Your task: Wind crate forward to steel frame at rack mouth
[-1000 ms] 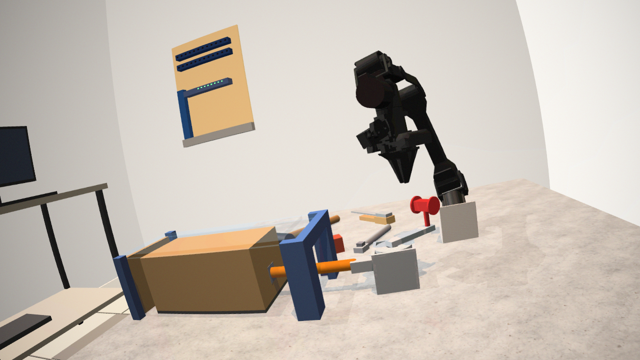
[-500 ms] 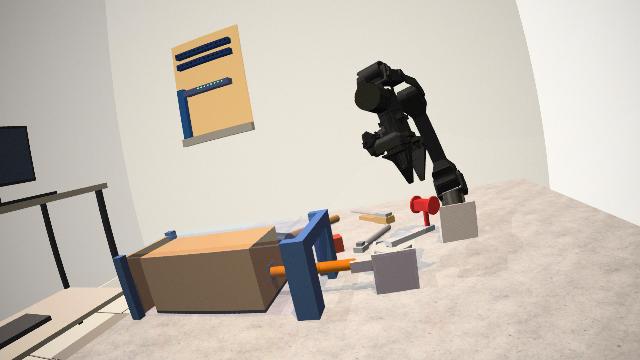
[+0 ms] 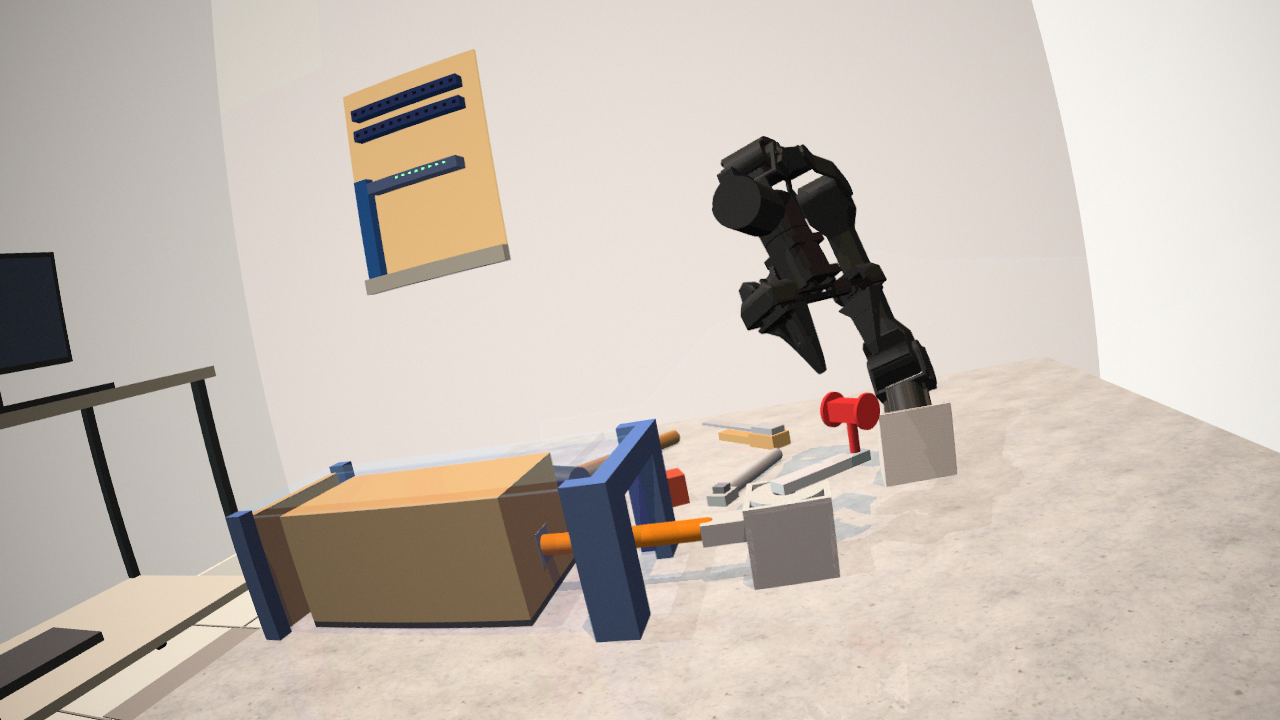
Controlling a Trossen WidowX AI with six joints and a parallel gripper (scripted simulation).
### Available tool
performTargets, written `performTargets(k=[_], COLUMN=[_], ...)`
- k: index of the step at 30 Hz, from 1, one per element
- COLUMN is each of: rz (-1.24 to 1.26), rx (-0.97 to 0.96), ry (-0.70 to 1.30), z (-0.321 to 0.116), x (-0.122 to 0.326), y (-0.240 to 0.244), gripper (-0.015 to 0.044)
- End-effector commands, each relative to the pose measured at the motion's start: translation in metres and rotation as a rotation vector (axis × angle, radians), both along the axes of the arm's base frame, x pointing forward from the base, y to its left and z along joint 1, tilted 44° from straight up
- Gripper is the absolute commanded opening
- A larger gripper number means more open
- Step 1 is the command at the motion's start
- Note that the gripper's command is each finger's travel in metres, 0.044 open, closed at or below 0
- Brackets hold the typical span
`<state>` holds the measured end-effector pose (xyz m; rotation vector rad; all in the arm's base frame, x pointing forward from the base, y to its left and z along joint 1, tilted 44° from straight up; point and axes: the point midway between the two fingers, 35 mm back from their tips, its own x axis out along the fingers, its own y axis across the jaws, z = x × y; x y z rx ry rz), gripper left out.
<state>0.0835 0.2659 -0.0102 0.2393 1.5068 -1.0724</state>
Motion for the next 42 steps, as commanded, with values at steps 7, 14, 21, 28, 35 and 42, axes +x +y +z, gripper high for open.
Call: performTargets(k=[7,14,21,28,35,42], rz=[-0.02,-0.02,-0.019,-0.019,-0.019,-0.019], rx=[0.002,0.001,0.001,0.001,0.001,0.0], ry=[-0.004,-0.004,-0.005,-0.005,-0.006,-0.006], z=[-0.007,-0.016,-0.025,-0.033,-0.041,-0.049], x=[0.0,0.001,0.002,0.002,0.002,0.002], y=[-0.005,-0.012,-0.02,-0.028,-0.036,-0.044], gripper=[0.044,0.044,0.044,0.044,0.044,0.044])
